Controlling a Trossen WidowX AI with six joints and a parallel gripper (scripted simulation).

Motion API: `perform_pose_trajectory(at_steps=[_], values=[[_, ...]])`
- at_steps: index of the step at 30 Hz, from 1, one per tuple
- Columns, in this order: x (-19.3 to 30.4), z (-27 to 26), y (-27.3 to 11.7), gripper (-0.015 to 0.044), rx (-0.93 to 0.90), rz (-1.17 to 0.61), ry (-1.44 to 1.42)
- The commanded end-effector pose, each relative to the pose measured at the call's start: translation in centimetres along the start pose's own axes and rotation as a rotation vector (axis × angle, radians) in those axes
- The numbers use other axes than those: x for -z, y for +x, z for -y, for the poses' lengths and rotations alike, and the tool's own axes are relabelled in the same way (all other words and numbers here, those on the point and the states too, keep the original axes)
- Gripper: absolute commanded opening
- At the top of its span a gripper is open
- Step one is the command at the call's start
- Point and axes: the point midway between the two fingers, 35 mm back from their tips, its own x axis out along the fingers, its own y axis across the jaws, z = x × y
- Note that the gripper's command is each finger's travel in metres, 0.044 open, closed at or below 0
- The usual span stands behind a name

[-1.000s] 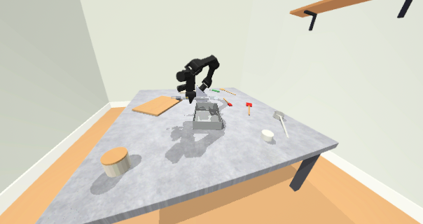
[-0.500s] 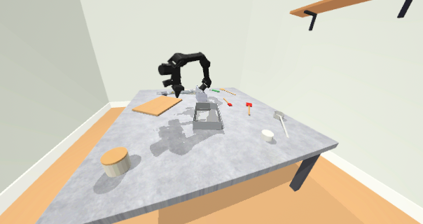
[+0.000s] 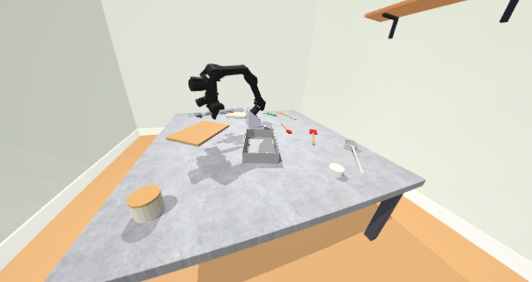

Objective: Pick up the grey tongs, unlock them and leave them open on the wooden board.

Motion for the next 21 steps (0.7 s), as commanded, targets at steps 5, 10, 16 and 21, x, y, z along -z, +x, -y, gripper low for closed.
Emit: perform_pose_trajectory(at_steps=[5,10,16,21], values=[[-1.2,3.6,-0.5,-0.0150,0.010,0.009,-0.106],[-2.0,7.3,-0.9,-0.0150,0.014,0.016,-0.210],[-2.7,11.9,-1.1,-0.0150,0.021,0.017,-0.336],[-2.9,15.7,-1.1,-0.0150,0.025,0.014,-0.441]])
